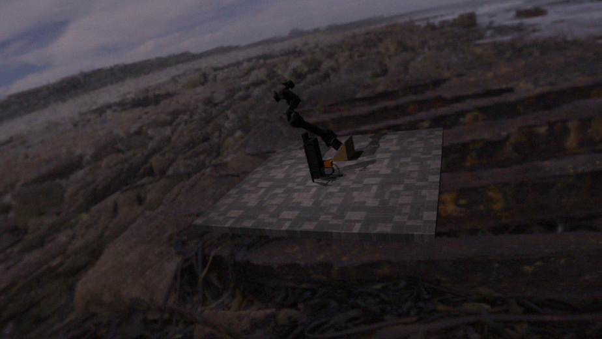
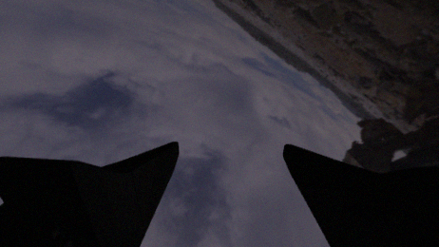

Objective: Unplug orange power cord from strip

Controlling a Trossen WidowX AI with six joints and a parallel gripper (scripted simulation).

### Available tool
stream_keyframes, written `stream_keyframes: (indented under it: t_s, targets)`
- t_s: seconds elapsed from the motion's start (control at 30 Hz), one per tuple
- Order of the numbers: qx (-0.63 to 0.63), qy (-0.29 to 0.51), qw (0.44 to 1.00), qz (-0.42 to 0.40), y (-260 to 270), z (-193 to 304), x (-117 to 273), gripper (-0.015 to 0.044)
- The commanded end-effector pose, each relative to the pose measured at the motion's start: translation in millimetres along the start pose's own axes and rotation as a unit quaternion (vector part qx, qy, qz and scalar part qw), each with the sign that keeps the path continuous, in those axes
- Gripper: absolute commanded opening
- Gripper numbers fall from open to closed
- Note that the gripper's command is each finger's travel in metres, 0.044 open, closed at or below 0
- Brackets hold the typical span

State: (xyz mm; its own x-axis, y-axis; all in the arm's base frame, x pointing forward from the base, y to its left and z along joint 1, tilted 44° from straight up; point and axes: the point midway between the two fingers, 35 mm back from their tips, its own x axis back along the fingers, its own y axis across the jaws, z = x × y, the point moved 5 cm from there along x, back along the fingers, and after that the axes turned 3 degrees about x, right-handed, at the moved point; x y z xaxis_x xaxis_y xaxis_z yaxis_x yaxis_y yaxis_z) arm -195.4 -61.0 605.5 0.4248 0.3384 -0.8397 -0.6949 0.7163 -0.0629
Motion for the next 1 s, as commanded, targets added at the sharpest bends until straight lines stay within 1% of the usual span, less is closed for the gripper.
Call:
stream_keyframes:
  t_s: [0.0, 0.1, 0.27, 0.6, 0.97]
  targets:
    - [-0.001, 0.000, 1.000, 0.000, 0, 0, 0, 0.0374]
    - [-0.022, -0.006, 1.000, 0.001, -2, -5, -1, 0.0295]
    - [-0.096, -0.028, 0.995, 0.005, -13, -24, -6, 0.0164]
    - [-0.237, -0.078, 0.968, 0.012, -42, -61, -11, 0.0160]
    - [-0.370, -0.139, 0.918, 0.018, -83, -96, -11, 0.0160]
